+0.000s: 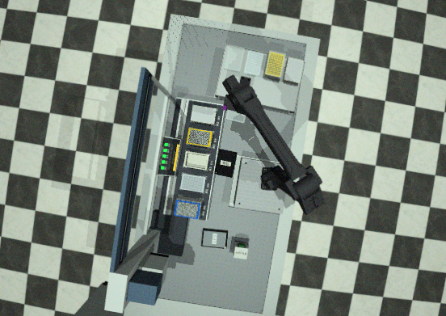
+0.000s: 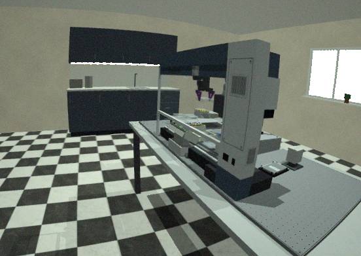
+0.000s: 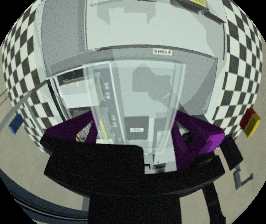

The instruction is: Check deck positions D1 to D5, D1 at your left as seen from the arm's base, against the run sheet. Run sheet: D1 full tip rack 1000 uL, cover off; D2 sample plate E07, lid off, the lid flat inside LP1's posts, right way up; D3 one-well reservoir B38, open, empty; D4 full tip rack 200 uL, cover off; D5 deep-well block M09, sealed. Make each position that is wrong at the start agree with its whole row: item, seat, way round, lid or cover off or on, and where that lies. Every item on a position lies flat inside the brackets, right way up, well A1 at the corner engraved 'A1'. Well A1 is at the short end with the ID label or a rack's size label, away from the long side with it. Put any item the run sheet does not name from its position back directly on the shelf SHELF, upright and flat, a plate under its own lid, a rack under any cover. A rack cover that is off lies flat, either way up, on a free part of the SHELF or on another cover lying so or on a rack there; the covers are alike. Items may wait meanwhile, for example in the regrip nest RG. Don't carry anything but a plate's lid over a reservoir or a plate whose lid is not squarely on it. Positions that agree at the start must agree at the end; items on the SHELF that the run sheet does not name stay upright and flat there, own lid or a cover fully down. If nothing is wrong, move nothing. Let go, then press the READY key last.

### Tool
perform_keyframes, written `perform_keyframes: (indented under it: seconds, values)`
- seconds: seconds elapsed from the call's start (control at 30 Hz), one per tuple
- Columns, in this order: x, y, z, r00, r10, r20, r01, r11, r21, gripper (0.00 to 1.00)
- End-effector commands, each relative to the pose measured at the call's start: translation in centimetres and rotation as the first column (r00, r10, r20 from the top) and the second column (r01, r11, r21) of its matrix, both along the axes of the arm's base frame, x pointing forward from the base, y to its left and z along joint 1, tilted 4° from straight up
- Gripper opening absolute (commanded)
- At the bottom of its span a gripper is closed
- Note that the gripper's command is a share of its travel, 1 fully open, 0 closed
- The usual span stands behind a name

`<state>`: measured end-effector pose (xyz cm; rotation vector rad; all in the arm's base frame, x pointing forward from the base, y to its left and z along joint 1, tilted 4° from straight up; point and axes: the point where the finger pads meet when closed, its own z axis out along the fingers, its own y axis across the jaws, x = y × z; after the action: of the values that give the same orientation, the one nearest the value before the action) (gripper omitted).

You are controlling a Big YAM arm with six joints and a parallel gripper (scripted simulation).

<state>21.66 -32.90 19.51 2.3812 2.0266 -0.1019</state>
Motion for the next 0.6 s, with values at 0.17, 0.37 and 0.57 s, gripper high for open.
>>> perform_keyframes:
  seconds: [0.17, 0.37, 0.57]
  values:
    - [1.0, -0.2, 1.7, 0.998, 0.05, 0.027, -0.049, 0.998, -0.037, 0.0]
    - [4.9, -1.5, 2.1, 0.999, 0.028, 0.035, -0.027, 0.999, -0.044, 0.0]
    - [7.3, -1.5, 2.0, 0.999, 0.028, 0.032, -0.027, 0.999, -0.037, 0.0]
